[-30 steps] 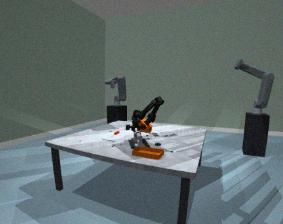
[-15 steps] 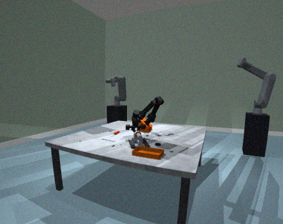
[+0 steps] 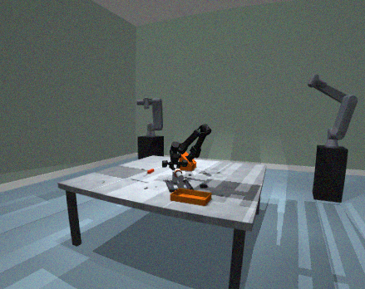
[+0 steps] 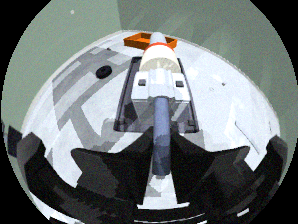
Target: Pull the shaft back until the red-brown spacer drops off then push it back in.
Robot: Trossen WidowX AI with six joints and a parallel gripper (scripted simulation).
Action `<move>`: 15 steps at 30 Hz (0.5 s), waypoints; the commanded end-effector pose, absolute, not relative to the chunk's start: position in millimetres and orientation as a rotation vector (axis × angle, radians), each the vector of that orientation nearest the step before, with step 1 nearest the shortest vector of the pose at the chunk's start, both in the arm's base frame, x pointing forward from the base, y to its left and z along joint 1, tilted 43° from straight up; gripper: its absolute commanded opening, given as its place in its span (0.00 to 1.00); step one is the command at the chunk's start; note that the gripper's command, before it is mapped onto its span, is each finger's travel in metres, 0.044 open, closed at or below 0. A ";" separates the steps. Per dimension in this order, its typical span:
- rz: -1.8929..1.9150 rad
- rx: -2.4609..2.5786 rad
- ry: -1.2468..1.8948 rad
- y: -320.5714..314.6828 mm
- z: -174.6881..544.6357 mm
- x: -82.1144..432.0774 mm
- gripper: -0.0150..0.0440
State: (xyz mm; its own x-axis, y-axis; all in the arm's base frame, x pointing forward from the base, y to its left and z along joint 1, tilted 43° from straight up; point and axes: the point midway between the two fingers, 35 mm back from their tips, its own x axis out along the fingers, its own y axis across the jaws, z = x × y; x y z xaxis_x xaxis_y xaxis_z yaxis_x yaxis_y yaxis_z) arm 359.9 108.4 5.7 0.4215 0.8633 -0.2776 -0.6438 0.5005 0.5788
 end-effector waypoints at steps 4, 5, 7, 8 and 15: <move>0.977 0.423 0.599 106.9 4.5 357.2 0.25; 0.977 0.423 0.599 106.9 4.4 357.1 0.25; 0.977 0.423 0.599 106.7 4.3 356.9 0.25; 0.977 0.423 0.599 106.7 4.3 356.8 0.25; 0.977 0.423 0.599 106.2 4.0 356.2 0.25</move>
State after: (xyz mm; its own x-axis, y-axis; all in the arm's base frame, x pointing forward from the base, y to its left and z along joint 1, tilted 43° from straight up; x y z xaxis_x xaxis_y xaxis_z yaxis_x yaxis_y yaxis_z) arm 358.1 107.3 4.8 0.4215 0.8631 -0.2781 -0.6419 0.5006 0.5809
